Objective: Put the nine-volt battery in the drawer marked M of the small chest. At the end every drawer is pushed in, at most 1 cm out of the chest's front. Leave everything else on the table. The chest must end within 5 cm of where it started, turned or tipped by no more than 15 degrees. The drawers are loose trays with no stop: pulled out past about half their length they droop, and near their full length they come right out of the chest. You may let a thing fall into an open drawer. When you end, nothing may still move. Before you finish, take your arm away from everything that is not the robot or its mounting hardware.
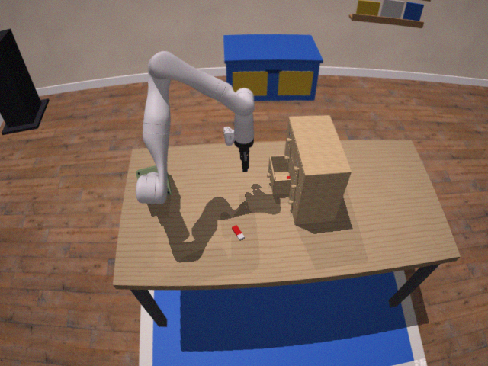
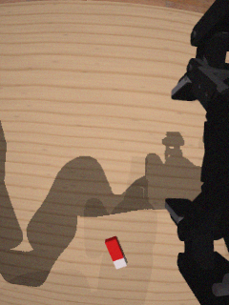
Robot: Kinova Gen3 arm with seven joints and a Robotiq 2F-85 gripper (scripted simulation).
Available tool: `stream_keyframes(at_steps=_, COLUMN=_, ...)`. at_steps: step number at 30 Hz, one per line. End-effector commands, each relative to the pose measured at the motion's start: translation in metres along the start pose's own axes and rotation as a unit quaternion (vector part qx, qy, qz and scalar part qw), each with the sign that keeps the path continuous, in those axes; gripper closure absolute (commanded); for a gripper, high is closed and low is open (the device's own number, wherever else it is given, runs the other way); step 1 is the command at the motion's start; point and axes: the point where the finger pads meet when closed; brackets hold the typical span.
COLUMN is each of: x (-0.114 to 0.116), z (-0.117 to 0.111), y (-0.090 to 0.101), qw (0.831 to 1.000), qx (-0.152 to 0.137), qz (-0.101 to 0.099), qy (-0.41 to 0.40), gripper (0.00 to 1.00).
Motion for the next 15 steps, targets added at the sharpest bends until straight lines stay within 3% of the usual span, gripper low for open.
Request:
stream_keyframes(at_steps=1, x=0.0003, z=0.0003, y=0.0006, qw=1.000, qx=-0.001, qz=0.001, qy=0.000, gripper=0.00)
stream_keyframes(at_steps=15, x=0.0025, z=-0.0078, y=0.0044, qw=1.000, qx=-0.001, qz=0.001, qy=0.000, gripper=0.00)
Point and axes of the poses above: the point where the finger pads meet when closed, its own y axis back along the fingers, its own x axis across the jaws, z = x × y, and after that the axes turned 3 degrees about -y, right-handed
